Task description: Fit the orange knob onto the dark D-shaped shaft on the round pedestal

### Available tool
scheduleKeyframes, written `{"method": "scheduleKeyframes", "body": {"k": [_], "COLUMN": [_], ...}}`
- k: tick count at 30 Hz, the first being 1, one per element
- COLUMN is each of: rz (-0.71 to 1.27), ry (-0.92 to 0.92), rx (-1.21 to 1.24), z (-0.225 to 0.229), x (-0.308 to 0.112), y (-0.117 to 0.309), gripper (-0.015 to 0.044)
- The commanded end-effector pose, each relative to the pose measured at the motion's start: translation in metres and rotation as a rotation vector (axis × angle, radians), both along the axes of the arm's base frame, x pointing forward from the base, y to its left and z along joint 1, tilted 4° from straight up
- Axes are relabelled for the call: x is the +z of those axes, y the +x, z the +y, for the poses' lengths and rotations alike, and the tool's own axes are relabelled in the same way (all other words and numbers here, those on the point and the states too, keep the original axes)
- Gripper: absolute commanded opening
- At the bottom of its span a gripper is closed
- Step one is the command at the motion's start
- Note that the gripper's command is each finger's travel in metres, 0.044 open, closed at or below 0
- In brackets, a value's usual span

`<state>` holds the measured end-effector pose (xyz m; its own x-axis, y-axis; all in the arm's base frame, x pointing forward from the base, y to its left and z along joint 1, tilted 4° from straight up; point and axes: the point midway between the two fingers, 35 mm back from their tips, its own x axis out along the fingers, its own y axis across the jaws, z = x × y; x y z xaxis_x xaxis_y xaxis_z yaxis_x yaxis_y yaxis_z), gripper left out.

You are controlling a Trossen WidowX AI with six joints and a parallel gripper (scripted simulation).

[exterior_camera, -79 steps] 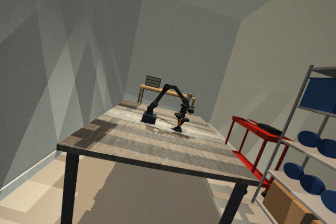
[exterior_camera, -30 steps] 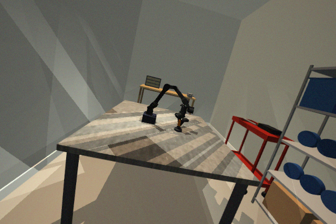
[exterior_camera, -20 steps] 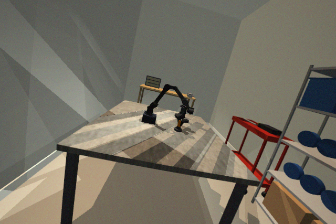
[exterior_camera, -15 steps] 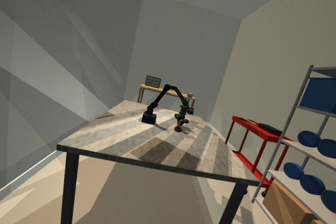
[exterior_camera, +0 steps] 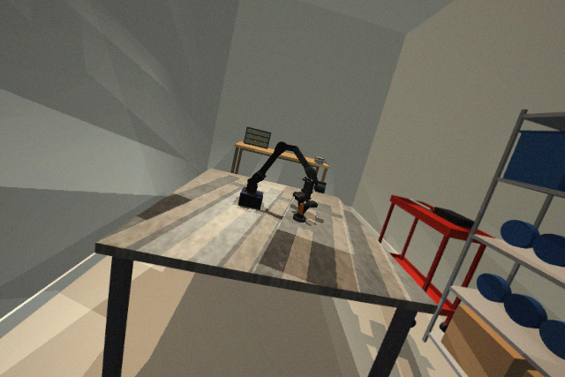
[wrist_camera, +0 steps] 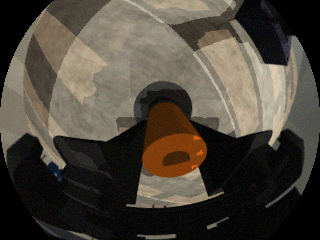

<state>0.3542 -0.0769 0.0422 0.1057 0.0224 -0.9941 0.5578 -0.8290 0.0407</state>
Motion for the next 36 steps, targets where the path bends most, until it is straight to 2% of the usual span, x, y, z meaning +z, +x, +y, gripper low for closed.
{"method": "scheduleKeyframes", "body": {"k": [1,12,20,26,36], "rz": [0.0,0.0,0.0,0.0,-0.001], "ry": [0.0,0.0,0.0,-0.001,-0.001], "rx": [-0.004,-0.004,-0.004,0.0,0.0], "z": [0.0,0.0,0.0,-0.002,-0.003], "x": [0.0,0.0,0.003,0.092,0.095], "y": [0.0,0.0,0.0,-0.009,-0.006], "gripper": [0.0157,0.044,0.044,0.044,0.044]}}
